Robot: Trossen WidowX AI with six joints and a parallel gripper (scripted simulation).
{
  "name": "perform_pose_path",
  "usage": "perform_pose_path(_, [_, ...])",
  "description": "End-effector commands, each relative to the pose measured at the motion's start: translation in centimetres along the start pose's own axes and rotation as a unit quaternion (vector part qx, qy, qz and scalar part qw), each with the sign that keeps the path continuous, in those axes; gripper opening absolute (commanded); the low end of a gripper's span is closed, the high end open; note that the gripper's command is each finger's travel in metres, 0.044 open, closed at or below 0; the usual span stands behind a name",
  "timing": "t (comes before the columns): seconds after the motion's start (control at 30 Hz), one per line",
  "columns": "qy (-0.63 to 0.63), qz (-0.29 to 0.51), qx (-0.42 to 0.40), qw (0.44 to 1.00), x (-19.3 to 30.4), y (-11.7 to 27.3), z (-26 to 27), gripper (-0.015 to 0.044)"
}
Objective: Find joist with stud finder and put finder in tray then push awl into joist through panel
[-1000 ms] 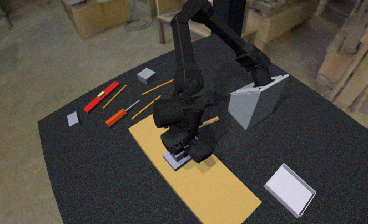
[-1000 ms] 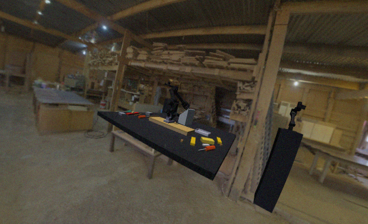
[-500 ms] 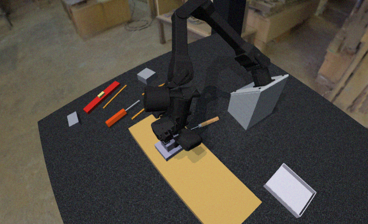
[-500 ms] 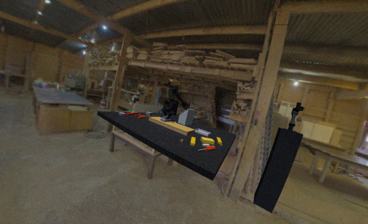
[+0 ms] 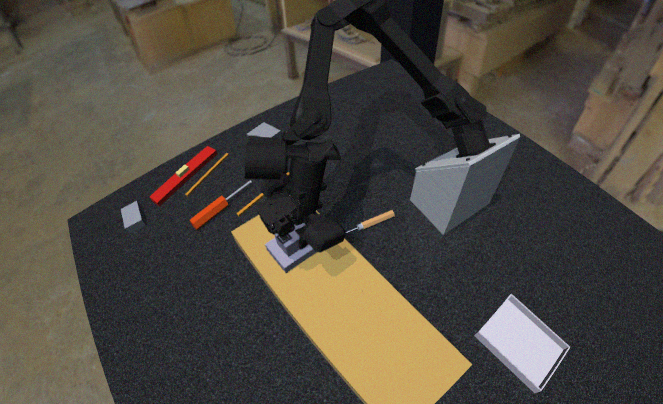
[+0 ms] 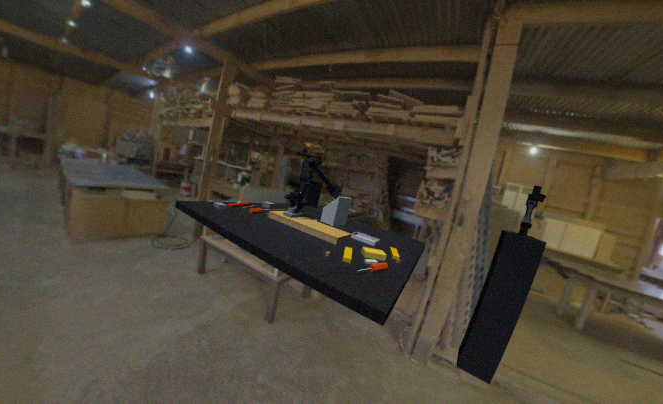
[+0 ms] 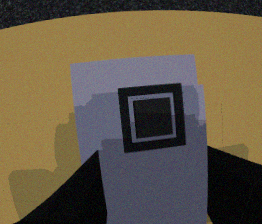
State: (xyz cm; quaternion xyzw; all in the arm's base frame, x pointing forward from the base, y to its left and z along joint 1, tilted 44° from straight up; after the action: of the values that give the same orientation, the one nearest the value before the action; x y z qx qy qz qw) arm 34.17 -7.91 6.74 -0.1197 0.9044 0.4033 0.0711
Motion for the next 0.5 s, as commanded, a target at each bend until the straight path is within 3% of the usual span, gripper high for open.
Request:
perform_pose_path(0.0, [-0.005,0.001,0.008,1.000,-0.2,0.0,-2.0,0.0000])
perform_pose_path(0.47, [-0.005,0.001,0.009,1.000,-0.8,0.0,-6.1,0.0000])
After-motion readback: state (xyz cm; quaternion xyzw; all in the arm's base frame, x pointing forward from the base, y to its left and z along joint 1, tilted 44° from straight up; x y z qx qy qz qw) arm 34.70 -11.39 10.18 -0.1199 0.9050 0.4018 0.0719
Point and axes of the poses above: the point midway between the two fingers, 35 mm back from their tips, its own y axis back along the fingers, its own z axis across the jaws, x = y × z, the point moved 9 cm from there along y, back along the fingers, and after that the axes turned 8 degrees about -y, right-handed, at the moved point
